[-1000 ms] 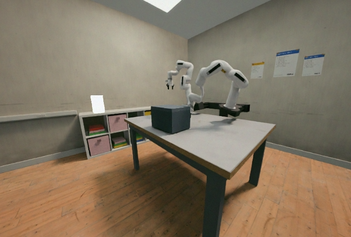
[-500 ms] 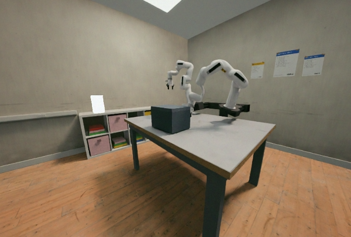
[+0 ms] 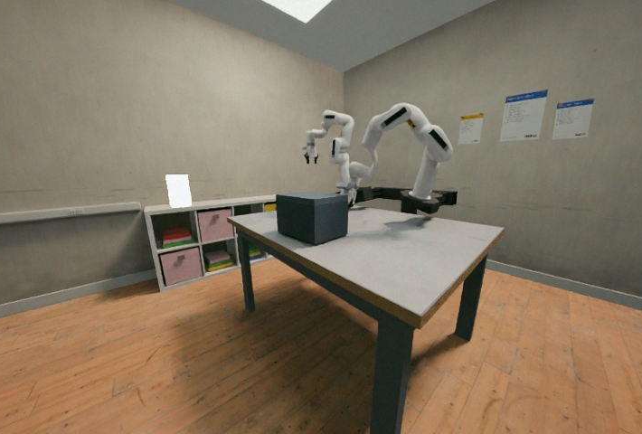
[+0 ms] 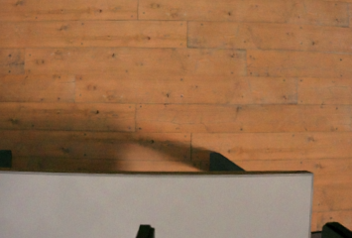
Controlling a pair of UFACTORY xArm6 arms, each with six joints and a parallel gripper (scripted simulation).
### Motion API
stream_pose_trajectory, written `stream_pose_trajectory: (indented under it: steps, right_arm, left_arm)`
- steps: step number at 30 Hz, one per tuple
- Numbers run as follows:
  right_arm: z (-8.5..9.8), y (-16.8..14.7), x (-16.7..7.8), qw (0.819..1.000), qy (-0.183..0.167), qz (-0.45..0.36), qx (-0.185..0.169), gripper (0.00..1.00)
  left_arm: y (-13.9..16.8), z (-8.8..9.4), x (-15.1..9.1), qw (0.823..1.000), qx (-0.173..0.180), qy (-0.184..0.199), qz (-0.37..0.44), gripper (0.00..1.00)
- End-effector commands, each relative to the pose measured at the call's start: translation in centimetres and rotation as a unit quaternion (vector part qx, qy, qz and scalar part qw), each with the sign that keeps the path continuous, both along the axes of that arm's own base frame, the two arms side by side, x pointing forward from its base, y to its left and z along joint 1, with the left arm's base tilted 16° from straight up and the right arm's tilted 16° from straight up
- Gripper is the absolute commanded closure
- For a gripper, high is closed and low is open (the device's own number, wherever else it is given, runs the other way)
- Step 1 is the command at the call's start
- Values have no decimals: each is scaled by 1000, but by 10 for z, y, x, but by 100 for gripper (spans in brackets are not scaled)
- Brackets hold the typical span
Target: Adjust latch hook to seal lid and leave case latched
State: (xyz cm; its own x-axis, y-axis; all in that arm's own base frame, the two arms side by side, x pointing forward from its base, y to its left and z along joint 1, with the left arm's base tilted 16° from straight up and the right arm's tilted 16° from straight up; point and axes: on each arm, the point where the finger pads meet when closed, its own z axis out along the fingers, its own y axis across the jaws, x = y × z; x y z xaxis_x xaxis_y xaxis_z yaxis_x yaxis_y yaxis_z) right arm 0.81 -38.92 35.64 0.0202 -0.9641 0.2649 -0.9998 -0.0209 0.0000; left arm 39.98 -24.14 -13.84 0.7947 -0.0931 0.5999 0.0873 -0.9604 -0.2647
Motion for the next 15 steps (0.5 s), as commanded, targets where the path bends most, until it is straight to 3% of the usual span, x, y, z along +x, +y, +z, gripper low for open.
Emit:
stream_pose_trajectory:
  steps: [1,5,11,13,15]
  right_arm:
    - [2,-1,0,1000,0,0,-2,0]
    - [2,-1,0,1000,0,0,-2,0]
    - [2,-1,0,1000,0,0,-2,0]
    - [2,-1,0,1000,0,0,-2,0]
    - [2,-1,0,1000,0,0,-2,0]
  left_arm:
    - [-3,8,0,1000,-1,-1,0,59]
    - [-9,29,-1,1000,-1,-1,0,59]
    - [-26,90,-4,1000,-1,-1,0,59]
    - [-26,90,-4,1000,-1,-1,0,59]
    - [-32,113,-5,1000,-1,-1,0,59]
